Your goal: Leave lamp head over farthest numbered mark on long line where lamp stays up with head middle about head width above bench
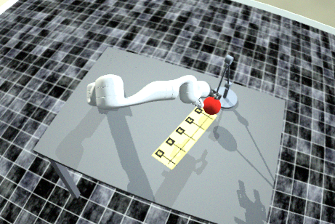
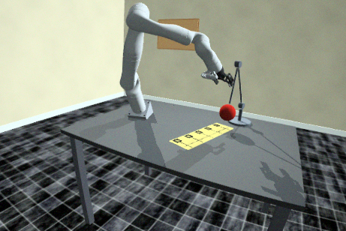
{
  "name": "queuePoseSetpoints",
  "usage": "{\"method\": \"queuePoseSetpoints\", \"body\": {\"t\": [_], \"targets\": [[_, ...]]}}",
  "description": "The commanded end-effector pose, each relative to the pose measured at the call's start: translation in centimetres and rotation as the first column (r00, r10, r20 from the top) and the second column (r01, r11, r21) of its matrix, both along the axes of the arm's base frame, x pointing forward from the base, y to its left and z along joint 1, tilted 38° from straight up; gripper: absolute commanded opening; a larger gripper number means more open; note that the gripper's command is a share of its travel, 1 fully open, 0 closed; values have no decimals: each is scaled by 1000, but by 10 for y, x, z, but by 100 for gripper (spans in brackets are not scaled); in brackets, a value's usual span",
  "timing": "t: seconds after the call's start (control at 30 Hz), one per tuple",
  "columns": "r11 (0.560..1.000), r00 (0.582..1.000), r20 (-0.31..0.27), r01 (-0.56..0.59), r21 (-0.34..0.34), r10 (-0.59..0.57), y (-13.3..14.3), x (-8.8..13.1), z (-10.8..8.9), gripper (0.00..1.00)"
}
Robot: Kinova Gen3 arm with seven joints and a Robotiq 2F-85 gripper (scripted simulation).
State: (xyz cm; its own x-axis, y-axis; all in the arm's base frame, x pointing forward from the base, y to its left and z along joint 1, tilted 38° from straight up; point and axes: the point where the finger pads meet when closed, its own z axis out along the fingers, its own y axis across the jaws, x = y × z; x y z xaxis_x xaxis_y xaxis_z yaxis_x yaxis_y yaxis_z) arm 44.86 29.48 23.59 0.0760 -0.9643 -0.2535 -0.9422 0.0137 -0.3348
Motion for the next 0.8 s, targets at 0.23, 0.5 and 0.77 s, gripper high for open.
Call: {"method": "queuePoseSetpoints", "body": {"t": [0.23, 0.5, 0.77], "targets": [[1000, 1000, 2, -1, 1, 1, 1, 0, 1, 100], [1000, 1000, 2, -1, 1, 1, 1, 0, 1, 100], [1000, 1000, 3, 0, -1, 0, 5, 5, -10, 100]]}}
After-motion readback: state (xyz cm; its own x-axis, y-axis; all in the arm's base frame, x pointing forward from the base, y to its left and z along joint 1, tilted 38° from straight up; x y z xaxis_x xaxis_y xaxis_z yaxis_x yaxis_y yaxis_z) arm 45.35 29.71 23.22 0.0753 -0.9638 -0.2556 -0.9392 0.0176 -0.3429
